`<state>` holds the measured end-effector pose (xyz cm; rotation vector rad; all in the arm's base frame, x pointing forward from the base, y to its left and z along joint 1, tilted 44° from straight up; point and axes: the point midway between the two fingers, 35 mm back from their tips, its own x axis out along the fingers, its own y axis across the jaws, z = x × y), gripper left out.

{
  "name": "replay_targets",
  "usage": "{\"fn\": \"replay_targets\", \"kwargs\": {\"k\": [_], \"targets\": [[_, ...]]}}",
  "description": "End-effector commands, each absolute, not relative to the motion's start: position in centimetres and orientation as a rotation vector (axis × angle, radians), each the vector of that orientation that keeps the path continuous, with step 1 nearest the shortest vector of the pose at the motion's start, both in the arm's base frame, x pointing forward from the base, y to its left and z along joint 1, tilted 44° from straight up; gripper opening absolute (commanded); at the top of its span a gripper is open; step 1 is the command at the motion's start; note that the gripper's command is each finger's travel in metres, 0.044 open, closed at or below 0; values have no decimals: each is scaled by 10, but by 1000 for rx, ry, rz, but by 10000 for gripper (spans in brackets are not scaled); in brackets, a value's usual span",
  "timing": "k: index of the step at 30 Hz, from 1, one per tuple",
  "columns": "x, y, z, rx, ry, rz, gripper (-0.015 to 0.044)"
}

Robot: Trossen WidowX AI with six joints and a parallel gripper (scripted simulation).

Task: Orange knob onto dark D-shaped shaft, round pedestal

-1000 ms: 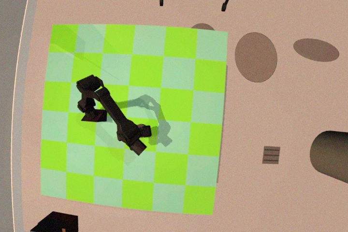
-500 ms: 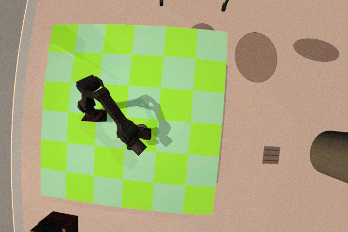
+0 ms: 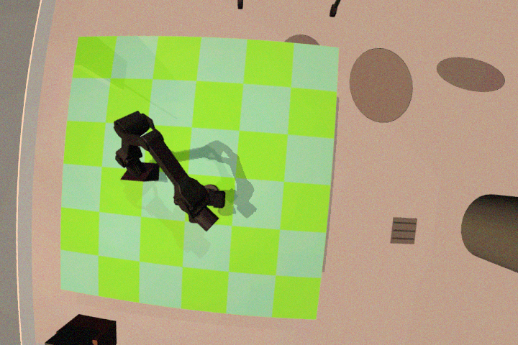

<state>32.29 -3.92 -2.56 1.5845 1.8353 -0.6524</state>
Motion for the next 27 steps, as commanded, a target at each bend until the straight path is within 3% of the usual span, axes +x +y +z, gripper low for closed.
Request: {"fn": "replay_targets", "kwargs": {"k": [1, 8, 27], "targets": [[325, -41, -22, 1597, 1827, -657, 0], [325, -41, -23, 1724, 1808, -864, 0], [324, -39, -25, 1724, 1808, -864, 0]]}}
